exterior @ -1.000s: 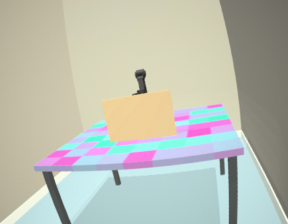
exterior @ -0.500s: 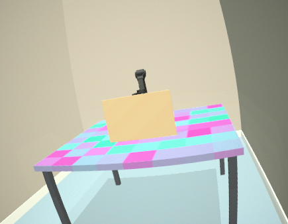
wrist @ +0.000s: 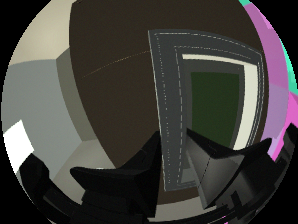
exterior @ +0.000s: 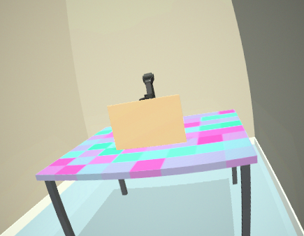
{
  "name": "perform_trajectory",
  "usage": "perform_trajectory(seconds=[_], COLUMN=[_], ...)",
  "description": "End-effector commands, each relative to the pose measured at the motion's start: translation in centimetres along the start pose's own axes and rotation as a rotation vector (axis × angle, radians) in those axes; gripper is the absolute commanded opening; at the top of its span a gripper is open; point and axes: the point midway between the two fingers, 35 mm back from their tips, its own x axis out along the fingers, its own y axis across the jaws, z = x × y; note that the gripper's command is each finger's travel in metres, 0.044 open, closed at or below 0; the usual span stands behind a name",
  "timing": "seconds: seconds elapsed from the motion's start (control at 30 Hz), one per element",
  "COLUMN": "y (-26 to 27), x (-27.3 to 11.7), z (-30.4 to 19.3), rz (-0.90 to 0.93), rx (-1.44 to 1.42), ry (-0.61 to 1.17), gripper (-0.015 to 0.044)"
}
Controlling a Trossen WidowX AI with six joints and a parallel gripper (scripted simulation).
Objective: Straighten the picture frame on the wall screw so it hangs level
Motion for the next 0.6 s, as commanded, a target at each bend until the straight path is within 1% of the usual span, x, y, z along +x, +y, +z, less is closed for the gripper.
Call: perform_trajectory(seconds=[0.0,0.57], y=[0.66,0.7], x=[0.02,0.02], z=[-0.08,-0.08], rz=[0.016,0.016], rx=[-0.003,-0.003], ry=[0.003,0.003], gripper=[0.0,0.0])
